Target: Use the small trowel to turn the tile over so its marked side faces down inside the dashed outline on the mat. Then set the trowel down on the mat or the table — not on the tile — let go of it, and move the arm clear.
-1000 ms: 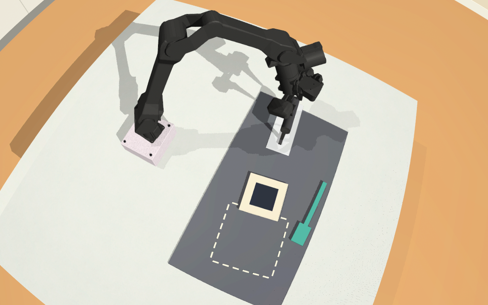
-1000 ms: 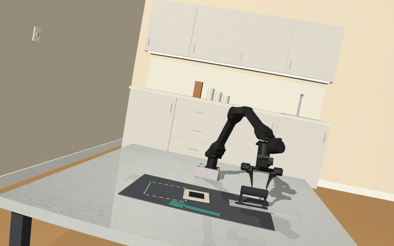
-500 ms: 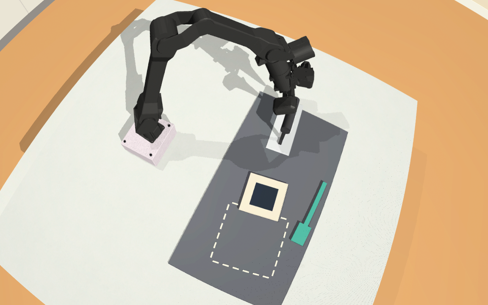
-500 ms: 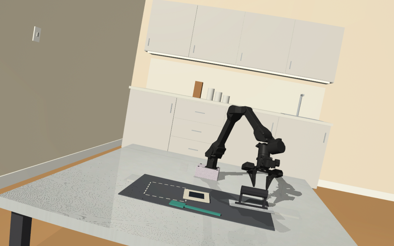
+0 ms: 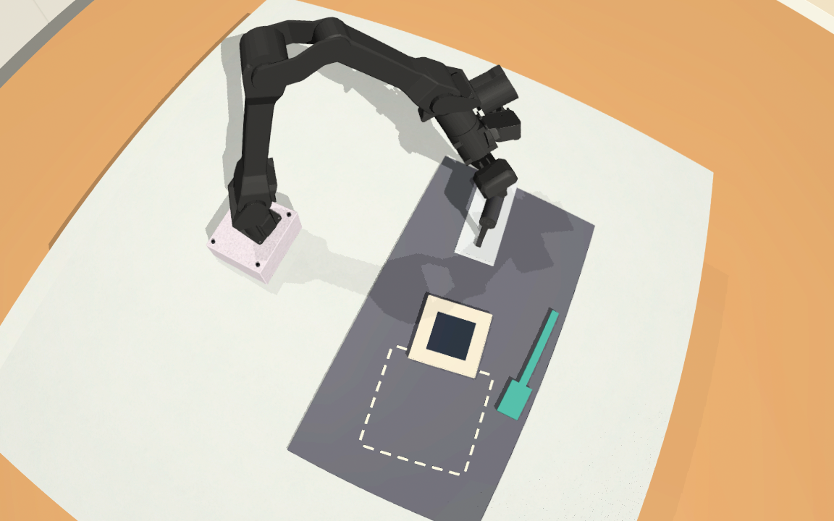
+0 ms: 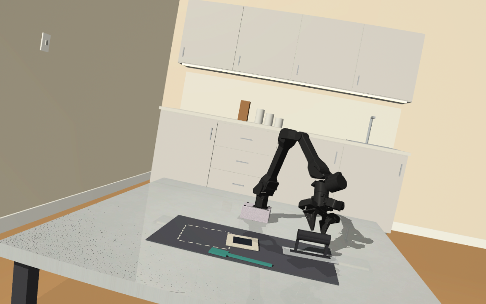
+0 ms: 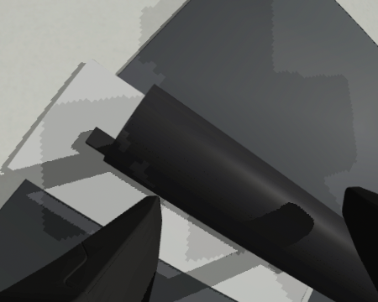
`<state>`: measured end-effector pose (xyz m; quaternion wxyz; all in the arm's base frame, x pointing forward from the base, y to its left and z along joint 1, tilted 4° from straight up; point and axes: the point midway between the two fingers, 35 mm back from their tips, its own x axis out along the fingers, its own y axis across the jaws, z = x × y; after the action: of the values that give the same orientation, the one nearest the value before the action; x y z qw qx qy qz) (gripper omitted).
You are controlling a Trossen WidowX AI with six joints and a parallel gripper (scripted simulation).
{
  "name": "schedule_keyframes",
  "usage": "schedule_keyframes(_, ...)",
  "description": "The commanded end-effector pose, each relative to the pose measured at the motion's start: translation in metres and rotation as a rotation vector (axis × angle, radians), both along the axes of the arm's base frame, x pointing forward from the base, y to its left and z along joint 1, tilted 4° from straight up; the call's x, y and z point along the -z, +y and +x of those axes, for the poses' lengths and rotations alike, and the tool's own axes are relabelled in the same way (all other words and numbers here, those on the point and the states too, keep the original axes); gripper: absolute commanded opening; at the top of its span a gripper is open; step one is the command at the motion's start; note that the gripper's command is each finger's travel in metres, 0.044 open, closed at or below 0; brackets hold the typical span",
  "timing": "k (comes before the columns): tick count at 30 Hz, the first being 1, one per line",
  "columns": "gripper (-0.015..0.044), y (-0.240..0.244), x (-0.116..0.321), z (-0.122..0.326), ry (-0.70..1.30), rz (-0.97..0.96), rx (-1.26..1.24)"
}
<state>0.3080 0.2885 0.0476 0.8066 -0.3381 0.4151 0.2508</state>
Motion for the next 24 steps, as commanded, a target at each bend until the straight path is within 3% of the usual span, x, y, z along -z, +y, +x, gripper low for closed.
schedule_keyframes(1, 0.03, -0.005, -0.001, -0.002, -0.072, -0.073, -0.123)
schedule_keyframes(24, 0.03, -0.035, 0.004, -0.017, -0.357, -0.494, -0.619)
